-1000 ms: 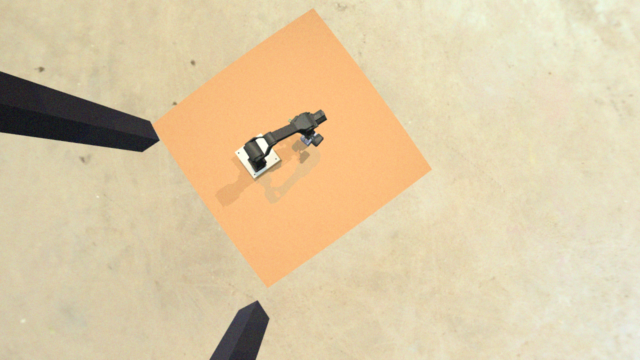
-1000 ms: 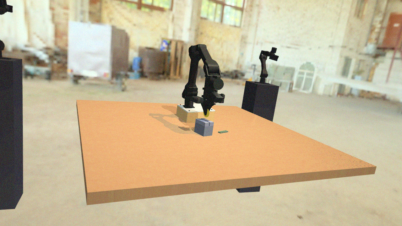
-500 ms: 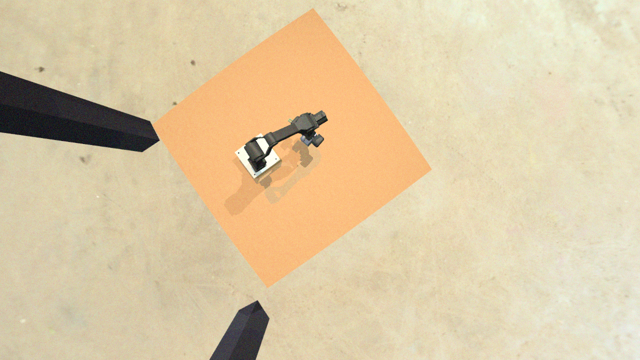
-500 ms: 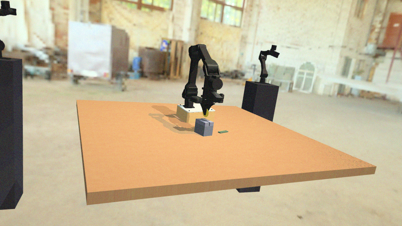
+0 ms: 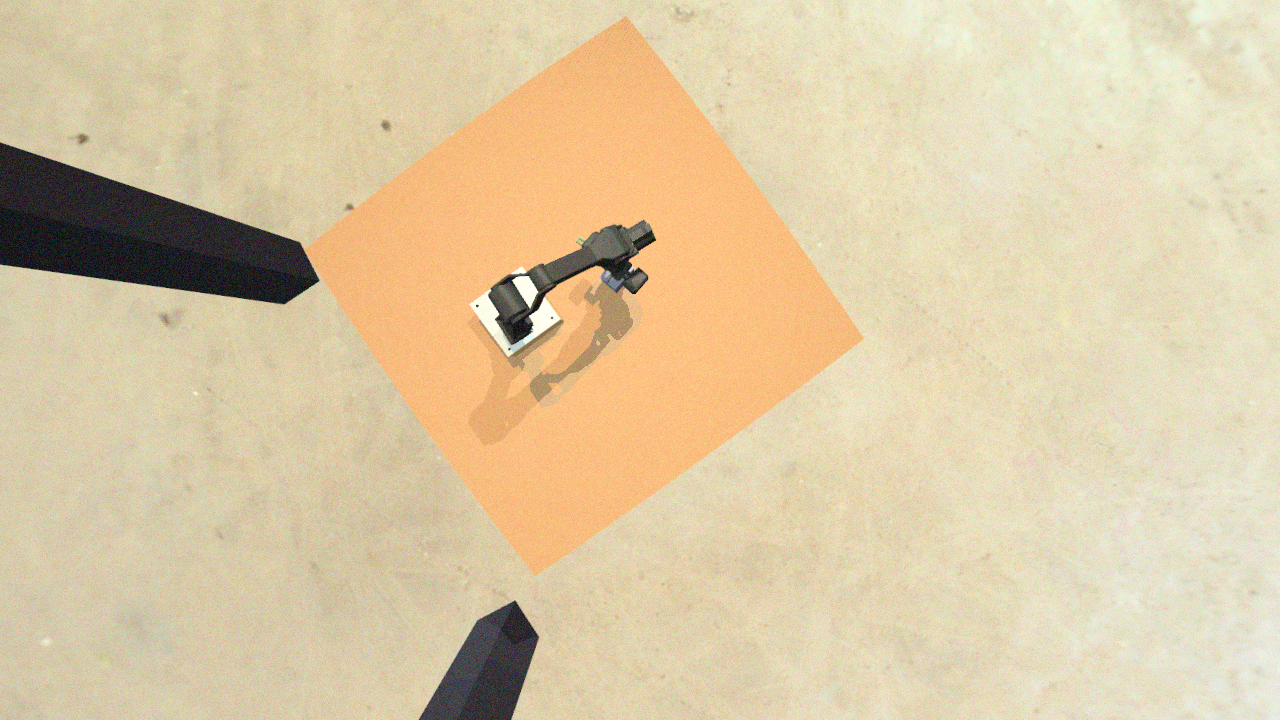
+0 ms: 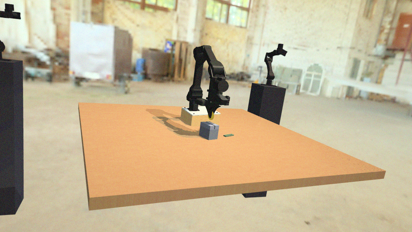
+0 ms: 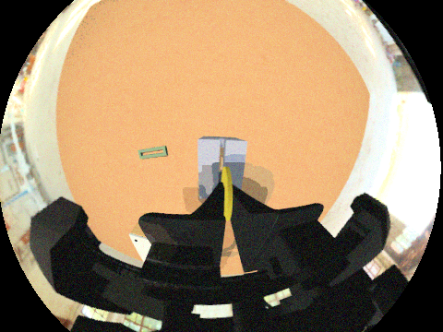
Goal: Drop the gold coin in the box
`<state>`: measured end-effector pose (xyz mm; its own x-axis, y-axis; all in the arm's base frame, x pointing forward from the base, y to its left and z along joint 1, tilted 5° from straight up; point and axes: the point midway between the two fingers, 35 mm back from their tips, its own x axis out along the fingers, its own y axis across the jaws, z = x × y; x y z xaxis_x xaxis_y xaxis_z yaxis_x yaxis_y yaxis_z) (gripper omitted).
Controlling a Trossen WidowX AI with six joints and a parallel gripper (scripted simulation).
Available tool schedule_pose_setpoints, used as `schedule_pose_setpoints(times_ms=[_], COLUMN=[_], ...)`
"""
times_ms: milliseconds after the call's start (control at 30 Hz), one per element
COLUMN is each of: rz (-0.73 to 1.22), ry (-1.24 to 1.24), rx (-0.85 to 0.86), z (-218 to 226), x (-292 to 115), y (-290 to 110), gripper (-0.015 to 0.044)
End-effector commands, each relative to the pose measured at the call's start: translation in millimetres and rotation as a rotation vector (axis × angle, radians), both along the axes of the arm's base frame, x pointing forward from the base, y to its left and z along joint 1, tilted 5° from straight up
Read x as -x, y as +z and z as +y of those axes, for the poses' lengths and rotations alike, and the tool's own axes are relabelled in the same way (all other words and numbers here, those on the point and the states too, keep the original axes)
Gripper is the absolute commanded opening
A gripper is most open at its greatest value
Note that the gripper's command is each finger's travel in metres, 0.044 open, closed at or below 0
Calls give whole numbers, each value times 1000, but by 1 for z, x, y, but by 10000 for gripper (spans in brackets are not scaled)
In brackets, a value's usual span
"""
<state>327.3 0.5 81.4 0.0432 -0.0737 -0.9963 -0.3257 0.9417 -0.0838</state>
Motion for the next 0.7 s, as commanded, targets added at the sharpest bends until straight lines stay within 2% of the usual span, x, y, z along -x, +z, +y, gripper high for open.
schedule_pose_setpoints(times_ms=[0, 667], rz=[1, 0], ry=[-1, -7], rx=[0, 0], z=[0, -1], x=[0, 0], y=[-1, -12], gripper=[0, 0])
